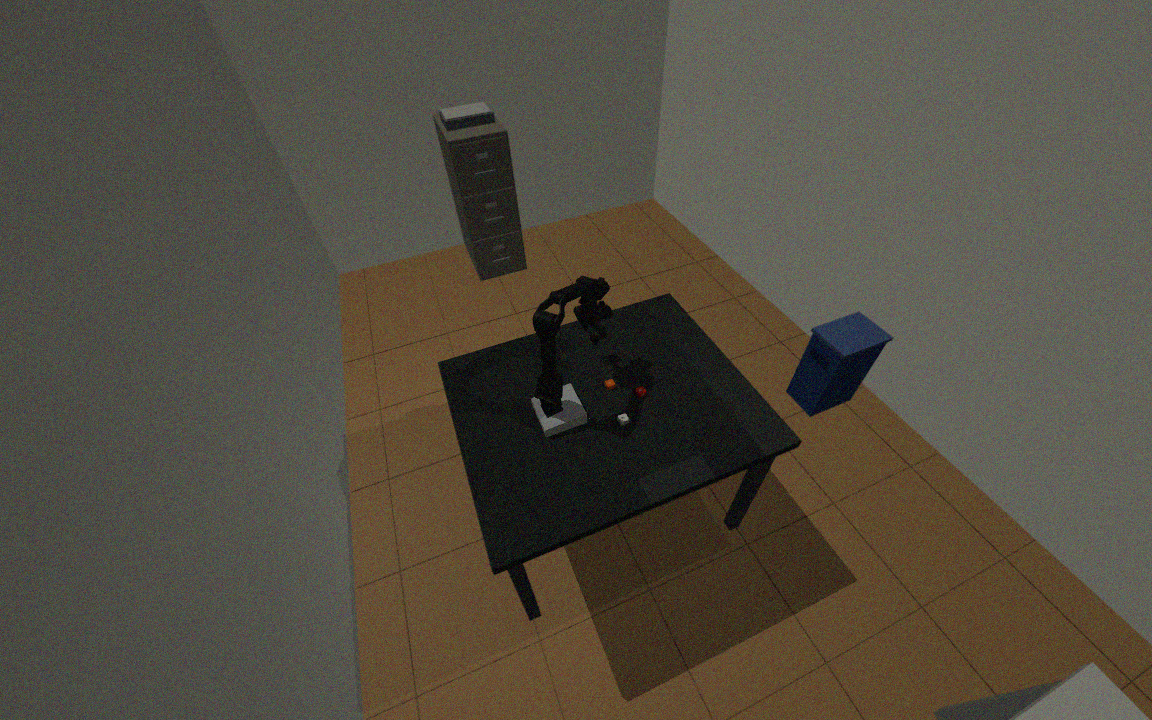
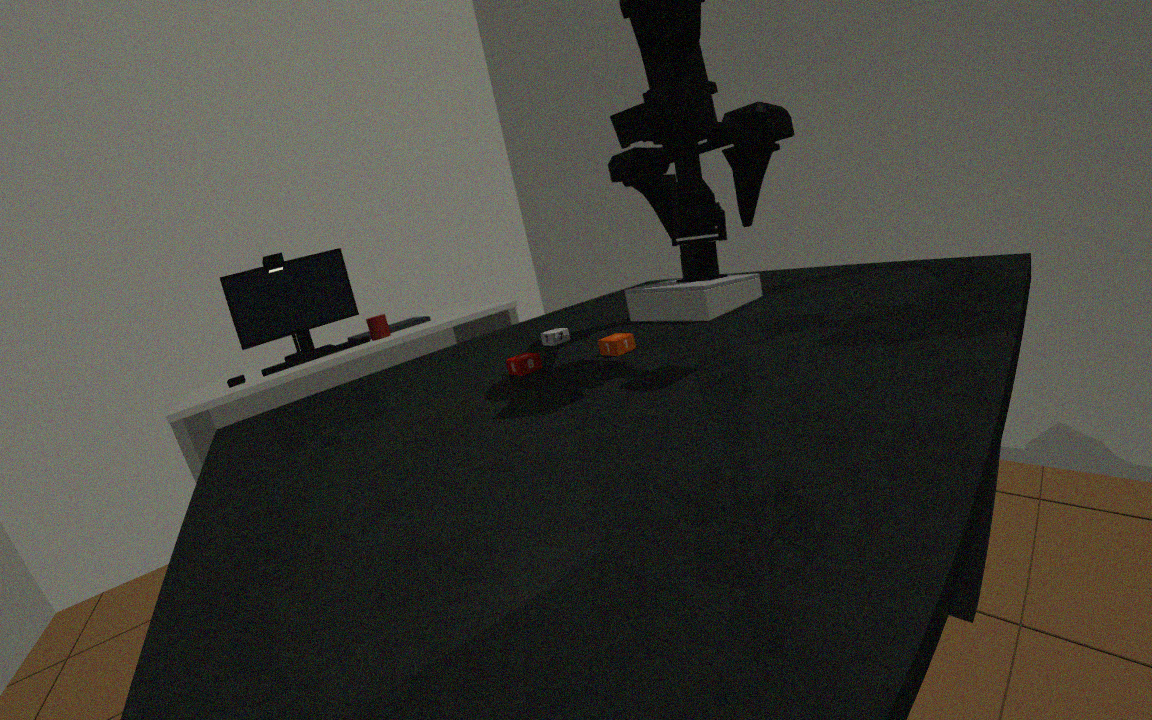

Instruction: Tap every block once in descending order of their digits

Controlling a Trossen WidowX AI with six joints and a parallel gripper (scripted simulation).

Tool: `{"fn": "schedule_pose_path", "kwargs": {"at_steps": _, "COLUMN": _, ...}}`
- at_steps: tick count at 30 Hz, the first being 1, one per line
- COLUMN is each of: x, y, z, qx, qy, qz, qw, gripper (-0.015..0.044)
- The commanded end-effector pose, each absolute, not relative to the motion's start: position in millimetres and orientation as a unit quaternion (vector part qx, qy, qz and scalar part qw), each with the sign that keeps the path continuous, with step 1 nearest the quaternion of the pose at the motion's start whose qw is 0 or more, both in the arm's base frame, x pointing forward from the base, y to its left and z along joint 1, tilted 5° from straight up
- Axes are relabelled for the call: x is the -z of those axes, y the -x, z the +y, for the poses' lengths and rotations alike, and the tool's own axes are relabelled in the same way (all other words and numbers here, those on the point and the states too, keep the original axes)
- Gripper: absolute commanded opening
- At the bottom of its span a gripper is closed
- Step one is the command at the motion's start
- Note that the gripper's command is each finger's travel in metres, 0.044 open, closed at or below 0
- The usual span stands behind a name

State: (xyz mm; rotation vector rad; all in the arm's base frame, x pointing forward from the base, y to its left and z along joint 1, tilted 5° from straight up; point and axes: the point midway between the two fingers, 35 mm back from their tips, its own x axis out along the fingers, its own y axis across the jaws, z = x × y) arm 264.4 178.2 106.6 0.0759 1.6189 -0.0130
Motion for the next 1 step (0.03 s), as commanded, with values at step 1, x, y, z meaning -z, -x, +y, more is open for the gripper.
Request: {"fn": "schedule_pose_path", "kwargs": {"at_steps": 1, "x": -106.5, "y": -264.9, "z": 179.4, "qx": 0.015, "qy": -0.039, "qz": 0.727, "qw": 0.685, "gripper": 0.0400}}
